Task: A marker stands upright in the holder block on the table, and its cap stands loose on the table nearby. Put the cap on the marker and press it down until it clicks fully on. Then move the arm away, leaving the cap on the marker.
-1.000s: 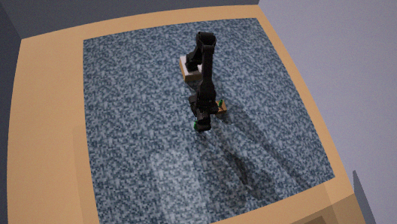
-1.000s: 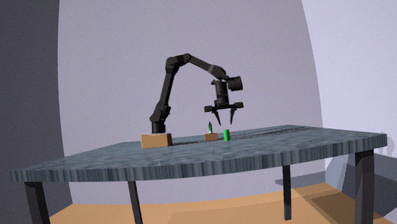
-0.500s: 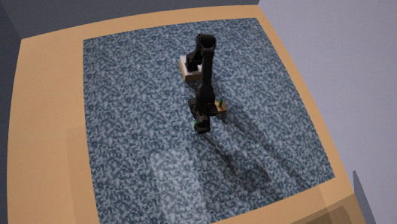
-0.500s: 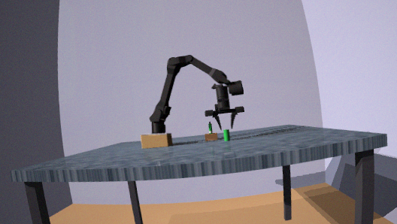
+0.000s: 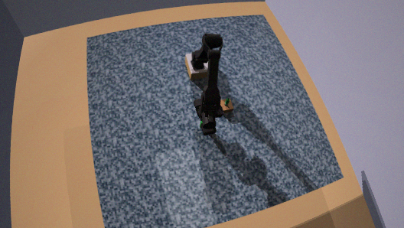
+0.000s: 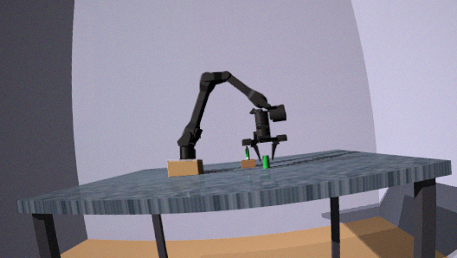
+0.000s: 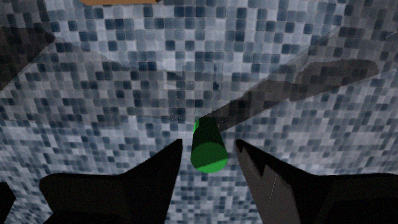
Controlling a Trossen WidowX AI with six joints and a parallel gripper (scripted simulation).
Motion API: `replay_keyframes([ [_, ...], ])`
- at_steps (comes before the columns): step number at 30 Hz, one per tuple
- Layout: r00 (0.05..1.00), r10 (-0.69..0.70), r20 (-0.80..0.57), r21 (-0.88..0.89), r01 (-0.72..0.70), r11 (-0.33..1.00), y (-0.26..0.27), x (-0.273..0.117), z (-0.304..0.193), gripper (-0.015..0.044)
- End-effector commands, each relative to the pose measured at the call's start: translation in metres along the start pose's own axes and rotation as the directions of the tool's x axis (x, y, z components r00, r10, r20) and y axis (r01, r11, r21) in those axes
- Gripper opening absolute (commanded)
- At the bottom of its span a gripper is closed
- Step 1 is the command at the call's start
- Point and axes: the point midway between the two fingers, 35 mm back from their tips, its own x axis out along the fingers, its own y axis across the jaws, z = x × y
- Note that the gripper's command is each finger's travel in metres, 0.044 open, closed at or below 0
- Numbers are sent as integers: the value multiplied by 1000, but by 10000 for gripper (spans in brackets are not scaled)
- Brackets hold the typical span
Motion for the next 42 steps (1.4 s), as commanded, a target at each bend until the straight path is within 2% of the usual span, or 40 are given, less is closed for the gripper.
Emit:
replay_keyframes([
  [1,1000,7,7,5,-7,1000,1,9,1,237],
  [7,1000,7,7,5,-7,1000,2,14,1,237],
  [11,1000,7,7,5,-7,1000,2,14,2,132],
  [20,1000,7,7,5,-7,1000,2,14,2,72],
  [23,1000,2,8,29,-2,1000,0,13,1,0],
  [42,1000,7,6,5,-7,1000,1,-47,0,0],
])
